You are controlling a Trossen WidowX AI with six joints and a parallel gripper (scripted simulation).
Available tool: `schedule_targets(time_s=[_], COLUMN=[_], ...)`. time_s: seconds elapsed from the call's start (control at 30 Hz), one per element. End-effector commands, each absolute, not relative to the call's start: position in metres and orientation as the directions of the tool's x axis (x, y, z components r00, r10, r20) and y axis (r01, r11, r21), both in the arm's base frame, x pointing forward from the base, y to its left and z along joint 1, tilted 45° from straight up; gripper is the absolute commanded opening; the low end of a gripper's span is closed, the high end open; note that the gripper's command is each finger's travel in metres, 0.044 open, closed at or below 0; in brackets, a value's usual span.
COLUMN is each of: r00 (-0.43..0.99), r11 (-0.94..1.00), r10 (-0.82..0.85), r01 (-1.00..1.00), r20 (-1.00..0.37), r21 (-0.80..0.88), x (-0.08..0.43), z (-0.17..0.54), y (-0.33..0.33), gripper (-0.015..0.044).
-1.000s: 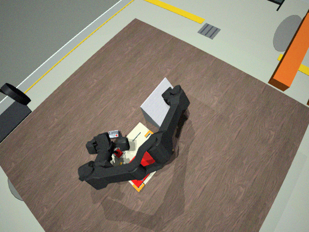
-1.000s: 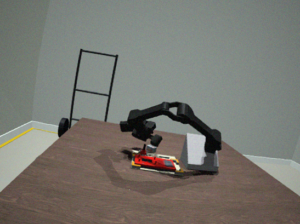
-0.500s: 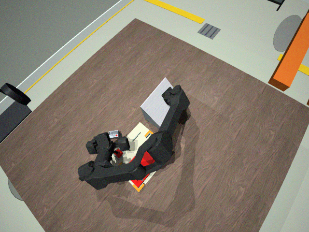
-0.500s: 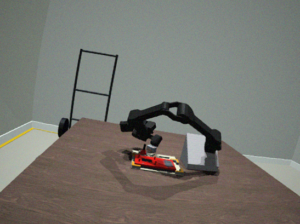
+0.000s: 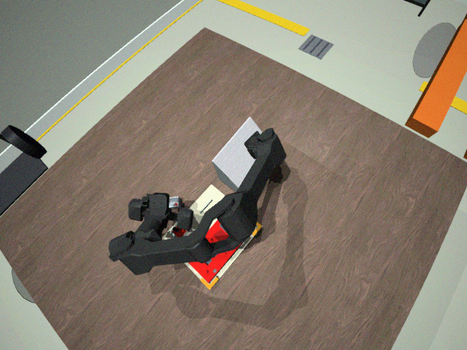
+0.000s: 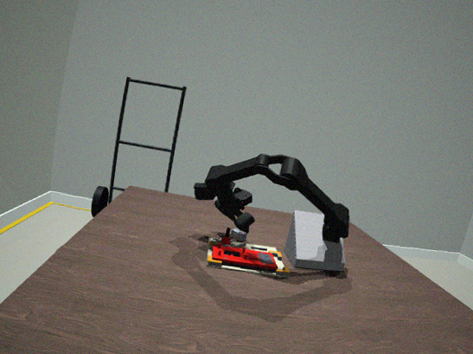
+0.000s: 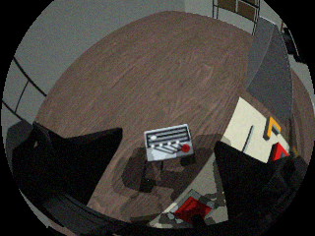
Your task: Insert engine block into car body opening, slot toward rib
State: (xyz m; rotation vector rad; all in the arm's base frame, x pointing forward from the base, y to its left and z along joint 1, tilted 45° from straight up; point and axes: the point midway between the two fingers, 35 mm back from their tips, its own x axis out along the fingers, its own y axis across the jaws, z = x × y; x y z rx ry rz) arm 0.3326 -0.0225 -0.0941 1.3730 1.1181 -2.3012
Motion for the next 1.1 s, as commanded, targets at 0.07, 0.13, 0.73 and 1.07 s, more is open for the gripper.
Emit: schedule_targets(time_s=[0.07,0.13,0.73,1.07], r00=[-0.491,-0.479,-0.322,-0.201], r11=[-0.792,-0.817,-0.829,-0.678], r10=[0.279,0.310,0.556,0.663], r01=[0.368,0.308,-0.273,-0.569], r20=[-0.825,-0.821,-0.766,-0.721], r21=[-0.487,-0.488,-0.487,-0.465], x=[0.332,0.331,0.329,0.328], z=[-0.088,-0.087,-0.076,-0.067], y=[-0.030,-0.032,-0.054,-0.067], gripper=[0.0440,0.0440,0.0440,0.0440])
